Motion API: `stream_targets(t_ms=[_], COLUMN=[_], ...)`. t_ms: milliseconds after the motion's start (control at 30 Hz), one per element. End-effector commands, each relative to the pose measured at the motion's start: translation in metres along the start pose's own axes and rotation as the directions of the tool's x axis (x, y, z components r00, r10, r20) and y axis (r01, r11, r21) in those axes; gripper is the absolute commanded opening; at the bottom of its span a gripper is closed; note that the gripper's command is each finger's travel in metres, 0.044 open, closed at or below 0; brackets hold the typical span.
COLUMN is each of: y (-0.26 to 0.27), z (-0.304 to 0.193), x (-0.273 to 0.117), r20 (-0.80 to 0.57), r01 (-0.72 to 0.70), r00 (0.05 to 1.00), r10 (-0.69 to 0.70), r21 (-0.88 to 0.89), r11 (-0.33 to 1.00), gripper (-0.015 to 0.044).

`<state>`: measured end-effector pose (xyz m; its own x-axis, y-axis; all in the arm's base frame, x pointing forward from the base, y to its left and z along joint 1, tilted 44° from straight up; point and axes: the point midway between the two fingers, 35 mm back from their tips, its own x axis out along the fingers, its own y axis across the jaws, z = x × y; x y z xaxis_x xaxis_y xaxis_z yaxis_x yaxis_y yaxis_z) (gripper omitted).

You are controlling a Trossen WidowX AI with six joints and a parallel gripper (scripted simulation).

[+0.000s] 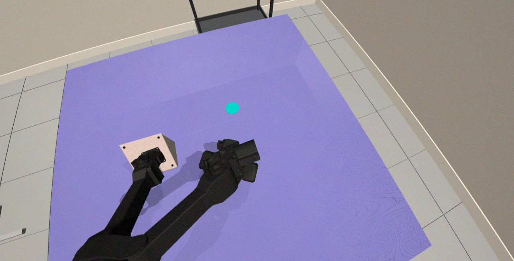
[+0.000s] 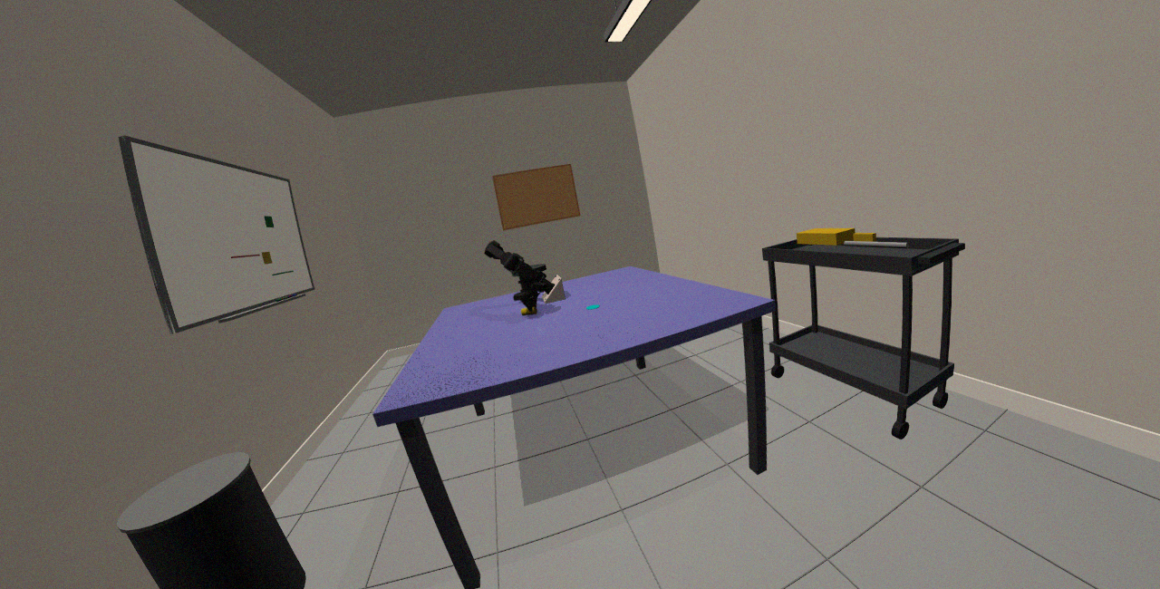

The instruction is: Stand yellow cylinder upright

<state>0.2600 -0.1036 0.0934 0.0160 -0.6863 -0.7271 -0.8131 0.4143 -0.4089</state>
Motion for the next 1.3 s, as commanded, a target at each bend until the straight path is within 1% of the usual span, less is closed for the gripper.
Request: stream_targets(t_ms=[0,1267], y=[-0.001,0.000], z=[0.002,0.004], x=[-0.006,-0.048], r20=[0.007,-0.001], r01=[0.001,-0.026], r00=[1.000,1.000], r10=[-0.001,0.026], r21=[0.002,-0.028], r11=[1.000,0.999], gripper=[0.0105,0.0105])
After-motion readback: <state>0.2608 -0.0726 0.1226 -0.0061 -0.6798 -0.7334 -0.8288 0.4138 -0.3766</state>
